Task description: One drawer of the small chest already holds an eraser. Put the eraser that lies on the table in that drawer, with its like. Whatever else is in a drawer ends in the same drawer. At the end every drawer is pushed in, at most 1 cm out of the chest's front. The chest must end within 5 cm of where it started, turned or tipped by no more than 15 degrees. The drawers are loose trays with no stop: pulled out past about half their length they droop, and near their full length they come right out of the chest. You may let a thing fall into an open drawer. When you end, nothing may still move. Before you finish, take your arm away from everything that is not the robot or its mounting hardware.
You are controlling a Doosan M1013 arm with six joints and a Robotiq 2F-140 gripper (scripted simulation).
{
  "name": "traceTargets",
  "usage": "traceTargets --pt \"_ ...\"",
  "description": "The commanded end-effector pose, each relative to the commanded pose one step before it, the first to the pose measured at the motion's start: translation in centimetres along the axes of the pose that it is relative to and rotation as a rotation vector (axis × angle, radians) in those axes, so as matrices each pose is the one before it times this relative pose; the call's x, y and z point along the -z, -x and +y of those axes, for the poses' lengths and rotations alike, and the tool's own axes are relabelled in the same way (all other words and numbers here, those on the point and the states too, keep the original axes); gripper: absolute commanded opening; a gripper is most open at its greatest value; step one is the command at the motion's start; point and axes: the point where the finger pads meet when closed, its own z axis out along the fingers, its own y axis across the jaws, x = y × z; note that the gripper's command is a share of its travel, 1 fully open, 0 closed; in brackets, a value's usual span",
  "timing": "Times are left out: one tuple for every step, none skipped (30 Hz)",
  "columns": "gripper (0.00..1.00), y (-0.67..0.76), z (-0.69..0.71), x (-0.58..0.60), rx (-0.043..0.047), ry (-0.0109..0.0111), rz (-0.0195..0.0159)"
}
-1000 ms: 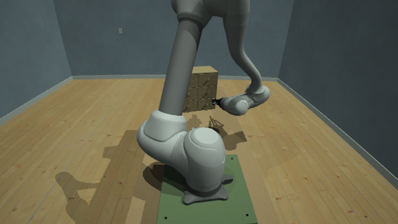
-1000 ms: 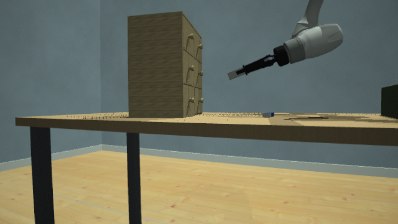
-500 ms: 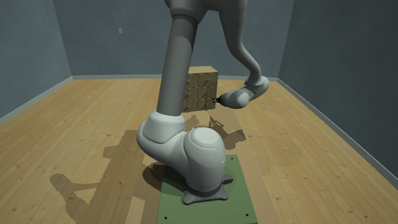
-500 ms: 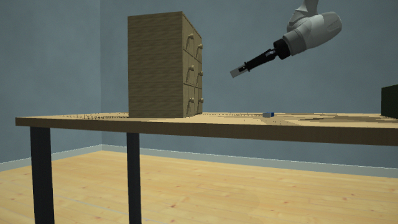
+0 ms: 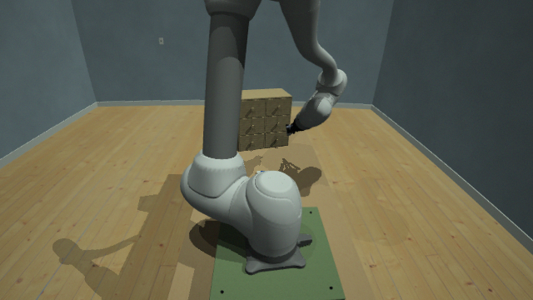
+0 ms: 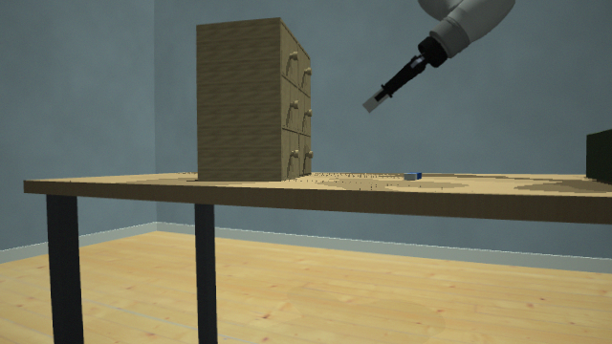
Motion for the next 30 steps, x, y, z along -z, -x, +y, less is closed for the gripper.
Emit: traceTargets --pt "0.00 -0.068 -0.323 1.032 -0.00734 -0.03496 -0.13015" --pt "0.00 0.006 0.030 0.226 0.00003 0.00104 -0.01850" --pt "0.00 0.008 -0.017 0.209 0.00002 -0.00059 -0.01823" --pt "0.00 0.017 -0.007 0.211 -0.00001 -0.00024 -0.01835" --pt "0.00 0.021 0.041 0.228 -0.00004 0.00143 -0.01844" --pt "0.00 0.000 0.000 0.000 0.00000 0.00000 0.00000" --pt "0.00 0.000 0.000 0.000 0.00000 0.00000 0.00000" --pt "0.00 0.017 -0.040 0.204 0.00010 -0.00141 -0.01852" --pt "0.00 0.032 0.012 0.221 -0.00005 0.00043 -0.01881" --pt "0.00 0.031 0.006 0.223 0.00000 0.00023 -0.01905" --pt "0.00 0.034 -0.017 0.221 0.00008 -0.00060 -0.01954" --pt "0.00 0.054 0.037 0.236 -0.00021 0.00129 -0.01982" --pt "0.00 0.037 -0.034 0.229 0.00024 -0.00118 -0.02065" --pt "0.00 0.062 0.015 0.243 -0.00013 0.00055 -0.02107" --pt "0.00 0.059 -0.007 0.247 0.00007 -0.00026 -0.02194" --pt "0.00 0.073 0.002 0.256 -0.00003 0.00006 -0.02271" --pt "0.00 0.081 0.004 0.264 -0.00004 0.00015 -0.02359" --pt "0.00 0.090 -0.003 0.273 0.00001 -0.00009 -0.02468" --pt "0.00 0.102 0.003 0.283 -0.00004 0.00011 -0.02569" --pt "0.00 0.114 0.004 0.294 -0.00006 0.00014 -0.02681" --pt "0.00 0.124 -0.006 0.301 0.00008 -0.00023 -0.02812" --pt "0.00 0.145 0.020 0.311 -0.00025 0.00079 -0.02808" --pt "0.00 0.000 0.000 0.000 0.00000 0.00000 0.00000" --pt "0.00 0.000 0.000 0.000 0.00000 0.00000 0.00000" --pt "0.00 0.150 -0.017 0.314 0.00022 -0.00071 -0.03109" --pt "0.00 0.171 0.008 0.322 -0.00012 0.00028 -0.03086" --pt "0.00 0.184 0.004 0.325 0.00037 0.00060 -0.02584" --pt "0.00 0.190 -0.007 0.316 0.00087 0.00025 -0.02122" --pt "0.00 0.191 0.009 0.305 0.00032 0.00033 -0.02354" --pt "0.00 0.177 -0.004 0.266 0.00029 -0.00045 -0.02556"
